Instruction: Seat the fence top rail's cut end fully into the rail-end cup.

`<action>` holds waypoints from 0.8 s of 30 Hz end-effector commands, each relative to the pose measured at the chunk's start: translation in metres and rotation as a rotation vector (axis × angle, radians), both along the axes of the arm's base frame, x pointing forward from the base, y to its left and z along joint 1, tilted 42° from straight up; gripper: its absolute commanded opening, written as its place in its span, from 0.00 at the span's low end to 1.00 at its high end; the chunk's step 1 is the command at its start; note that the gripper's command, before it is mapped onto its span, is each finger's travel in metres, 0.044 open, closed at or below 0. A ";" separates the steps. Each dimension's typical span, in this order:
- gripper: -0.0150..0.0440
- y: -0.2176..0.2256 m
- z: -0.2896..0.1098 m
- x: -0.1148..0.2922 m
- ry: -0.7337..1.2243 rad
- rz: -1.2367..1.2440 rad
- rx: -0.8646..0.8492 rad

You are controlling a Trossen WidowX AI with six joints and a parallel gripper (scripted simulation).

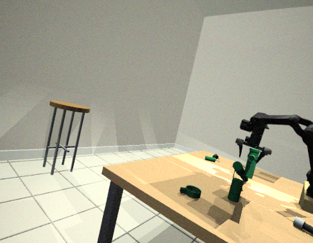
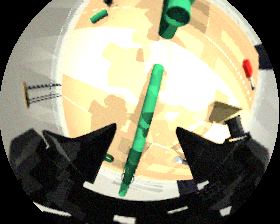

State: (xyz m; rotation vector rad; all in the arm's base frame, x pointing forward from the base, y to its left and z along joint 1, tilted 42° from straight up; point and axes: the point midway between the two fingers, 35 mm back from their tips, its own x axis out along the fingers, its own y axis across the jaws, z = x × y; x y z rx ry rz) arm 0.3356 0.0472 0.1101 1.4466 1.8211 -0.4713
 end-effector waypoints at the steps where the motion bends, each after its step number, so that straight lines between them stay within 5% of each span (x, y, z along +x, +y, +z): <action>1: 1.00 0.010 -0.012 -0.001 0.171 -0.085 -0.045; 24: 1.00 0.043 -0.049 -0.009 0.171 -0.085 -0.043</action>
